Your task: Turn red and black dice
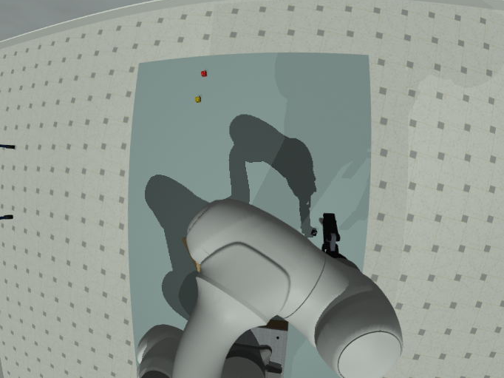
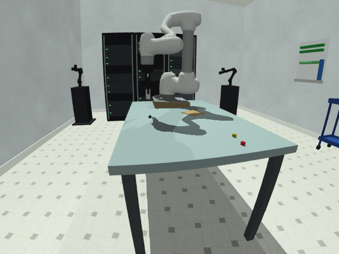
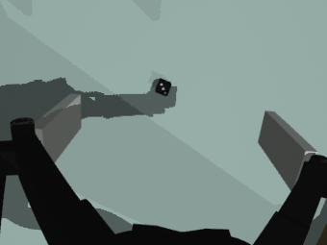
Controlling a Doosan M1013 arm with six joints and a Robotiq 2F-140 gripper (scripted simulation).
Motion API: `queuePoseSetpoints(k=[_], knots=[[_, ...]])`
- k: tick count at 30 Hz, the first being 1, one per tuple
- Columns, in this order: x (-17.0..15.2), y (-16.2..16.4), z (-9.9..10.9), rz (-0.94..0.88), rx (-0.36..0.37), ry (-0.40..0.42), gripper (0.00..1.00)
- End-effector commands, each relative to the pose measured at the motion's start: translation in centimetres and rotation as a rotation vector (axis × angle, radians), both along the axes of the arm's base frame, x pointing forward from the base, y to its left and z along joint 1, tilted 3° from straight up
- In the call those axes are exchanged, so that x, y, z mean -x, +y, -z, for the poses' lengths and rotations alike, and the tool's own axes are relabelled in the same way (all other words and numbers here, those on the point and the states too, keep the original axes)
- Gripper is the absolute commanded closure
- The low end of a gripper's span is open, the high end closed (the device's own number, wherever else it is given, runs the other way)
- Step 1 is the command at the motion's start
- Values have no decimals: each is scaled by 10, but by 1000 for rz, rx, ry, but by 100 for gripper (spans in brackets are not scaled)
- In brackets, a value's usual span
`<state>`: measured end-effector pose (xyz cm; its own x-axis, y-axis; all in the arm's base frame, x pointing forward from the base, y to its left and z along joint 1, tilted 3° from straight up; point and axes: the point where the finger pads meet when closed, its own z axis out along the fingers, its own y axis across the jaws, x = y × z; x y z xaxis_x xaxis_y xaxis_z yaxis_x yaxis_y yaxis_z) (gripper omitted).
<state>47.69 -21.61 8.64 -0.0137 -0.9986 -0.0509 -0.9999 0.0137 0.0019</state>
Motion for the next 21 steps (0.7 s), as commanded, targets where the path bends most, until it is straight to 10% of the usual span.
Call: queuePoseSetpoints(k=[1, 12, 21], knots=[[0, 1, 10, 0, 0, 0, 0], [0, 4, 83, 0, 0, 0, 0], [0, 5, 92, 0, 0, 0, 0]])
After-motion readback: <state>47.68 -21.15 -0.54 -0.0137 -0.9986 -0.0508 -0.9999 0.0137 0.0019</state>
